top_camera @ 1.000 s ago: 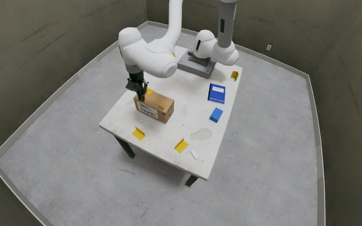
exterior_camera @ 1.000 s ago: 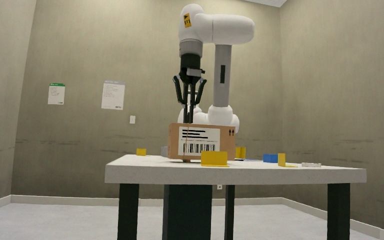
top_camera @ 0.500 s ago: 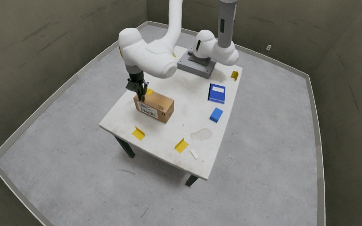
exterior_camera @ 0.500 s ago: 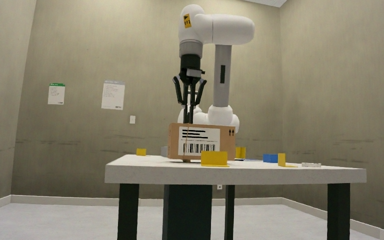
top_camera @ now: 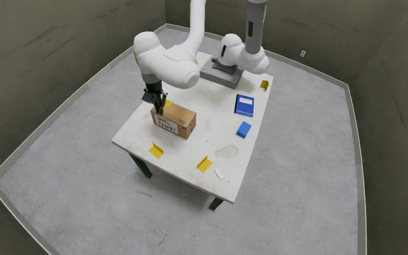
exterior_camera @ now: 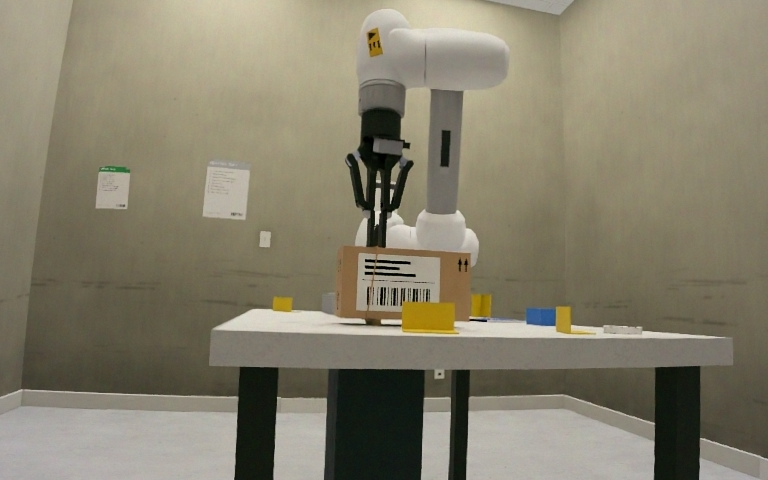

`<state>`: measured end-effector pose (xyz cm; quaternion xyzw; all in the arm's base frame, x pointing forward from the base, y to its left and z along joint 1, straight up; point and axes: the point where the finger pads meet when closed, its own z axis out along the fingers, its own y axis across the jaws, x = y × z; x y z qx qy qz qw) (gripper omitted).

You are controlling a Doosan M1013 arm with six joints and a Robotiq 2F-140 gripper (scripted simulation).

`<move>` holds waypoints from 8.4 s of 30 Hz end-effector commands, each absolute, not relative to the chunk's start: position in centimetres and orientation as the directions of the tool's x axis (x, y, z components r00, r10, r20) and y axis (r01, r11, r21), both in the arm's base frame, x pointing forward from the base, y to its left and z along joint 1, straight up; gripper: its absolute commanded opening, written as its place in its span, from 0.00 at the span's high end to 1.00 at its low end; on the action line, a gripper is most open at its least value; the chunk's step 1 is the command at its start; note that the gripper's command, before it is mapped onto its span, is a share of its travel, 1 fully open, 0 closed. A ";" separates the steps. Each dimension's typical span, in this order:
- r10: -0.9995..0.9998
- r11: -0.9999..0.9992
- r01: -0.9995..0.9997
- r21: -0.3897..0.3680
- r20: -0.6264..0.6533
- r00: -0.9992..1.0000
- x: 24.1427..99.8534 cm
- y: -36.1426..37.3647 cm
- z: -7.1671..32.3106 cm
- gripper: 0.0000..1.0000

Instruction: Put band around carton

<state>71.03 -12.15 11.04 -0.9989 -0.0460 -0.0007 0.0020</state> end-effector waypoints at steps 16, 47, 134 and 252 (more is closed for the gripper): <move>0.092 -0.996 0.092 -0.004 0.003 0.996 71.1 -12.1 11.1 0.90; 0.092 -0.996 0.092 -0.004 0.003 0.996 71.1 -12.1 11.1 0.90; 0.092 -0.996 0.092 -0.004 0.003 0.996 71.1 -13.5 11.3 0.82; 0.092 -0.996 0.092 -0.004 0.003 0.996 71.1 -13.6 19.1 0.82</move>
